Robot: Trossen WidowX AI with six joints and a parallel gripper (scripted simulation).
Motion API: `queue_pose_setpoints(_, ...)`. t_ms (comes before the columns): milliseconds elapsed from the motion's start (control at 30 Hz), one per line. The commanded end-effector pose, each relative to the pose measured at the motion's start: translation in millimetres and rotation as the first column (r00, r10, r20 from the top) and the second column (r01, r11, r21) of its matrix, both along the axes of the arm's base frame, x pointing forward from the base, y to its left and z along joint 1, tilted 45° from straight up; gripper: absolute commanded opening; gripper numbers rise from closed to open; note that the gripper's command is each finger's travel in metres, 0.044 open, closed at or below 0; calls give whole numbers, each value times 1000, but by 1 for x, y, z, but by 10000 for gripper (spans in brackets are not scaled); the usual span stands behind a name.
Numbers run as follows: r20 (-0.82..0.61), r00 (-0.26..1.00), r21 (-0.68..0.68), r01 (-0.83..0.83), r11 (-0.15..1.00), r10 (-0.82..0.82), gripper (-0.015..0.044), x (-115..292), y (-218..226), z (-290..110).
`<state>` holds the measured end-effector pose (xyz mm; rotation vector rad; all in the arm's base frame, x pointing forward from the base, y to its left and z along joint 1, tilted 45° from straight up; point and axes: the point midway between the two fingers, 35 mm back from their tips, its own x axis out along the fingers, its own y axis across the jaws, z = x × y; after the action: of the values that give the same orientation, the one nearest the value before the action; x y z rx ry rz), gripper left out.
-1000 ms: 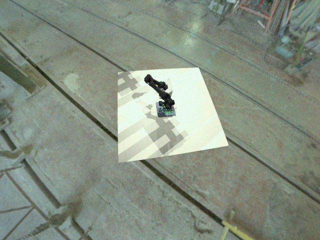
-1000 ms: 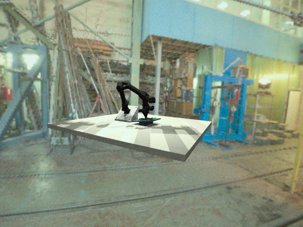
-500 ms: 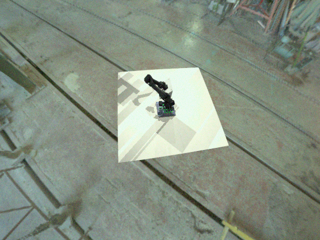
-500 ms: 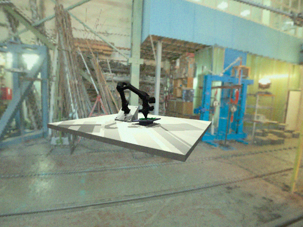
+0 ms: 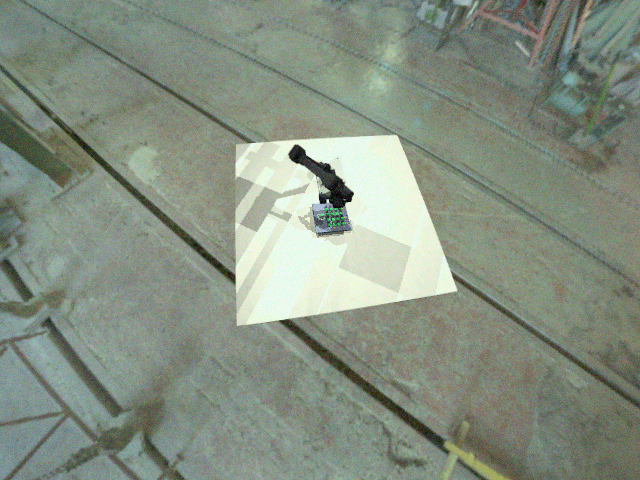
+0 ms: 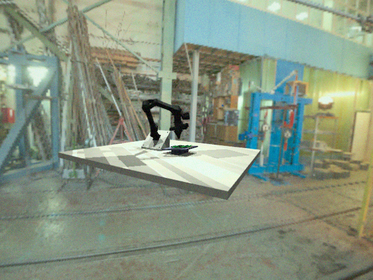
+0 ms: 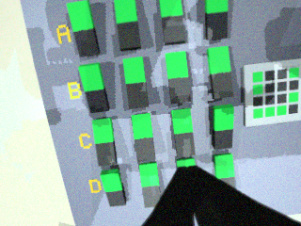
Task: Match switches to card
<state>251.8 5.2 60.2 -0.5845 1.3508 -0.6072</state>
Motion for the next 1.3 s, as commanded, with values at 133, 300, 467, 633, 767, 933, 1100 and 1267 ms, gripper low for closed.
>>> queue_pose_setpoints(133, -18, 1000, -1, -4, 1000, 4, 0, -51, 16, -21)
queue_pose_setpoints(300, -8, 1000, 0, -14, 1000, 14, 0, -49, 3, -34)
queue_pose_setpoints(467, 1, 1000, -3, -22, 1000, 22, 0, -48, -9, -46)
queue_pose_setpoints(633, 2, 1000, -4, -22, 1000, 22, 0, -47, -13, -49)
queue_pose_setpoints(767, 2, 1000, -4, -22, 1000, 22, 0, -47, -17, -53)
queue_pose_setpoints(933, 2, 1000, -4, -22, 1000, 22, 0, -46, -20, -56)
queue_pose_setpoints(1100, 2, 1000, -4, -22, 1000, 22, 0, -45, -26, -62)
queue_pose_setpoints(1267, 2, 1000, -4, -22, 1000, 22, 0, -45, -26, -63)
